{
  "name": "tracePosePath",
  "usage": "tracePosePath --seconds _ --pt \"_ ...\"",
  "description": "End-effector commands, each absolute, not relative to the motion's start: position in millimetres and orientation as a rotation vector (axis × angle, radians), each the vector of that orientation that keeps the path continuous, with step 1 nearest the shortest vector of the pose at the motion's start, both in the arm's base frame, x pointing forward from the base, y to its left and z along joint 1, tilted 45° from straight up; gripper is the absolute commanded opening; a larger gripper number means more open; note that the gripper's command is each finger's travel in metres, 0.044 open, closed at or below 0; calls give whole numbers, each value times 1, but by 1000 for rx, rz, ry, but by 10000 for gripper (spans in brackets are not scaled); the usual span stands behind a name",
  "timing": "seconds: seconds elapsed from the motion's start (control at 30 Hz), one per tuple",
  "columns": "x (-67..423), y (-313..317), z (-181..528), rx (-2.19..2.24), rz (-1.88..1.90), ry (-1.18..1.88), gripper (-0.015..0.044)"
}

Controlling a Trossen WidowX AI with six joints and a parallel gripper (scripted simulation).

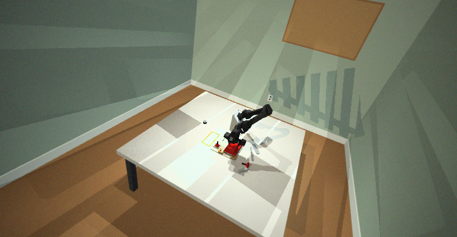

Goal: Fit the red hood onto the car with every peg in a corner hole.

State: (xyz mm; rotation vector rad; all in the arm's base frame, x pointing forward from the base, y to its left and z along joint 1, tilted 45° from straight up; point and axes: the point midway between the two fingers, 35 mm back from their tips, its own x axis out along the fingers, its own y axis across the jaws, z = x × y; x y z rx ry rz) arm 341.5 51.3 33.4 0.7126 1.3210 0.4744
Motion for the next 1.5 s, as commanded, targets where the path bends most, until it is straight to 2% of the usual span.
tracePosePath --seconds 0.0,1.47 --pt "341 53 31 717 473 1326 0" --pt "341 51 33 718 472 1322 0"
